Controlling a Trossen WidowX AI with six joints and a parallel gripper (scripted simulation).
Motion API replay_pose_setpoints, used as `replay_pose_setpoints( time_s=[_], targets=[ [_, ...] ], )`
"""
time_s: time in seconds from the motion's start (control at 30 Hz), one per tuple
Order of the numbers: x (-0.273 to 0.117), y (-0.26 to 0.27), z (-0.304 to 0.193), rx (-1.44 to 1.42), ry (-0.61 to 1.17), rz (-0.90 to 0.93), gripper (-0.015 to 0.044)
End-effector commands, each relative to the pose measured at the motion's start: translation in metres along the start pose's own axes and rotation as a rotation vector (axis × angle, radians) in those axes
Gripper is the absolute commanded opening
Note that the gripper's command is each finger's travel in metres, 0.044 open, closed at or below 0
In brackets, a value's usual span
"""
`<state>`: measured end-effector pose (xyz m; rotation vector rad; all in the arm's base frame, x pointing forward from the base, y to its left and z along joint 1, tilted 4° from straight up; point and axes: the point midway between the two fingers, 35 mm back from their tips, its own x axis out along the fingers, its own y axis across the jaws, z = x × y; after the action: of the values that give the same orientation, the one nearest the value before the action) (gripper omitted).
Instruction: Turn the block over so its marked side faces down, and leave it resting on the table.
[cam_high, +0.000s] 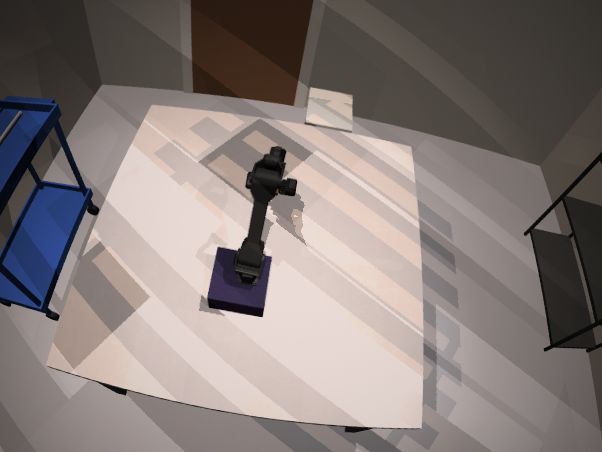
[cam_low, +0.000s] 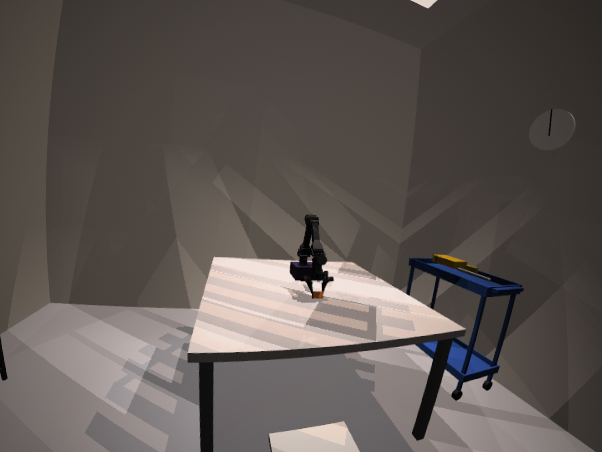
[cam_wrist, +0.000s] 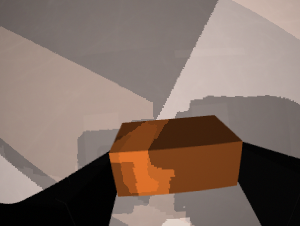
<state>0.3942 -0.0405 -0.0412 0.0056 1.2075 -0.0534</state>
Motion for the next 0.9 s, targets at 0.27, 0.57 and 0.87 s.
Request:
replay_pose_setpoints(
  time_s=[0.27,0.57,0.87],
  targets=[
    [-0.009,0.0,-0.004,-0.003,-0.182,0.0,0.0],
    [-0.002,0.0,-0.003,-0.002,-0.228,0.001,0.0],
    [0.02,0.0,-0.001,0.001,-0.358,0.002,0.0]
  ],
)
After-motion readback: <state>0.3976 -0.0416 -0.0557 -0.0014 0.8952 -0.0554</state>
